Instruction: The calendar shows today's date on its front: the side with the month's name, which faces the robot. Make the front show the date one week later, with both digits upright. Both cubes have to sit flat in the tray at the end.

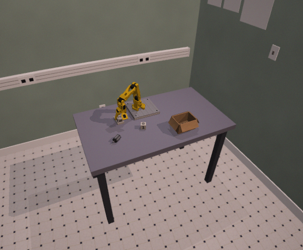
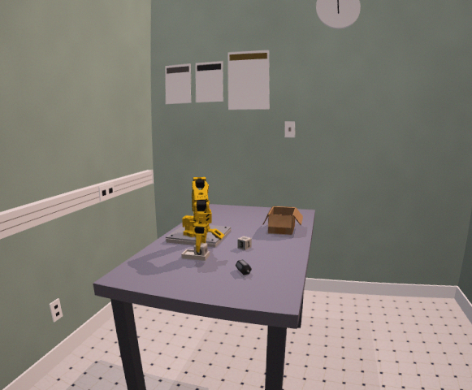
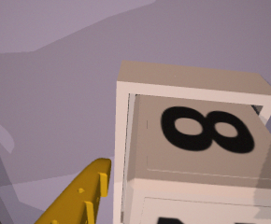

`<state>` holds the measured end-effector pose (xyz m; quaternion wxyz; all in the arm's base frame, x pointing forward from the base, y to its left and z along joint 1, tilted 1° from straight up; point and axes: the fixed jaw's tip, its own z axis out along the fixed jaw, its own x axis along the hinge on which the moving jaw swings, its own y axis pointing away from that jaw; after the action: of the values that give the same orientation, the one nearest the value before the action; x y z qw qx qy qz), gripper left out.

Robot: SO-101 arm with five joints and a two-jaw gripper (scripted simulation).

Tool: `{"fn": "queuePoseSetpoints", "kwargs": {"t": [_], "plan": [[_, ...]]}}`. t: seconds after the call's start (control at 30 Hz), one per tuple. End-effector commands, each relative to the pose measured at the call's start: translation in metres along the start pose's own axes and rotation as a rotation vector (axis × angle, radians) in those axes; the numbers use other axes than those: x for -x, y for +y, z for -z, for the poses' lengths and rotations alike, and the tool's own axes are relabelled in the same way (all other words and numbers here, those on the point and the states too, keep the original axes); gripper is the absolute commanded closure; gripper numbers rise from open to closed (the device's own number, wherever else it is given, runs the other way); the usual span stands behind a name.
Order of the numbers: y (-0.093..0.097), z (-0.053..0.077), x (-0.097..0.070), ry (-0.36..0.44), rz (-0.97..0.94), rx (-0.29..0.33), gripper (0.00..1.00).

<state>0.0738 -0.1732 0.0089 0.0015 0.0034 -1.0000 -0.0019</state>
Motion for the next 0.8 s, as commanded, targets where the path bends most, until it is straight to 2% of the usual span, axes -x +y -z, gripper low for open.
{"fn": "queuePoseSetpoints", "kwargs": {"t": [0.0, 0.77], "plan": [[0.0042, -0.0053, -0.0024, 0.010, -0.016, 0.028, 0.65], [0.0018, -0.0053, -0.0024, 0.010, -0.015, 0.028, 0.68]]}}
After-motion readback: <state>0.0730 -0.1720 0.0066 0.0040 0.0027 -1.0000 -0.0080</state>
